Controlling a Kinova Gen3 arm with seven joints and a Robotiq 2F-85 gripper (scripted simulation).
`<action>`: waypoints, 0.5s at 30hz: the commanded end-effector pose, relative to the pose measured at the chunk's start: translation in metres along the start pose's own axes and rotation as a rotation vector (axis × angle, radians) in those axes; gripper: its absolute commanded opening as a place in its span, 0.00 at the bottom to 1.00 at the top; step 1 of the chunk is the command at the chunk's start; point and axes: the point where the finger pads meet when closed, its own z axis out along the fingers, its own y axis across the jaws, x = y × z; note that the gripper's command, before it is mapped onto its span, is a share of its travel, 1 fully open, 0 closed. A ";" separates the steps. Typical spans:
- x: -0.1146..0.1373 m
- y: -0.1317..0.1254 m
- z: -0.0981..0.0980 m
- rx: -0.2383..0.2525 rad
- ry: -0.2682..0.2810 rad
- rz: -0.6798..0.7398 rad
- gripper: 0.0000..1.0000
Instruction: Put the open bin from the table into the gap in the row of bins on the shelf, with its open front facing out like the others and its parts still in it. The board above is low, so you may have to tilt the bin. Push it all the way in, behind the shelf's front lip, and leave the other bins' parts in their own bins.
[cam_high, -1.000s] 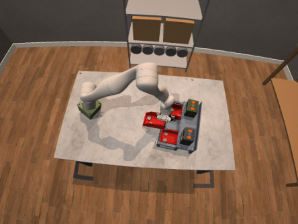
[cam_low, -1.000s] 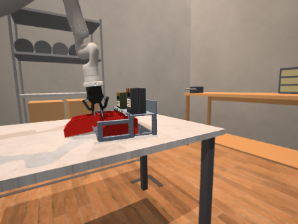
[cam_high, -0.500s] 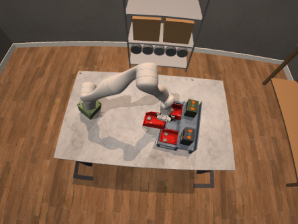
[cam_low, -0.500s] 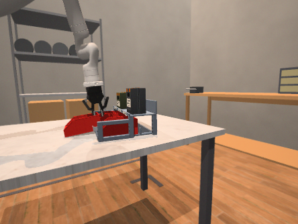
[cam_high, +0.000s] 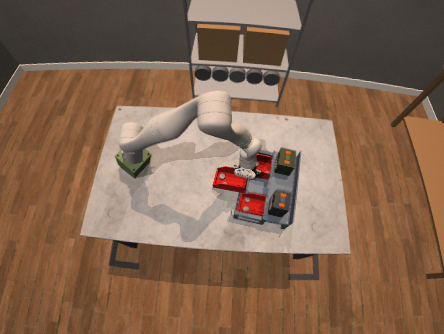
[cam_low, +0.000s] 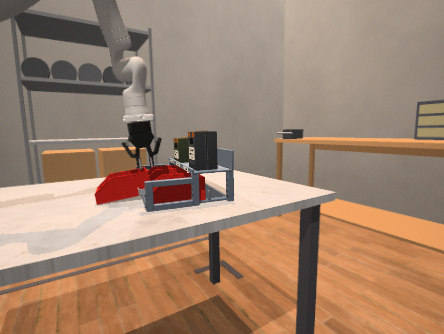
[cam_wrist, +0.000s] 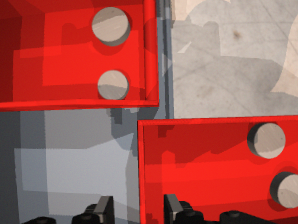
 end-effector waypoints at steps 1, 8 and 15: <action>0.004 -0.002 -0.008 0.004 0.002 0.007 0.39; 0.004 -0.002 -0.008 0.004 0.002 0.007 0.39; 0.004 -0.007 -0.052 0.004 0.002 0.007 0.39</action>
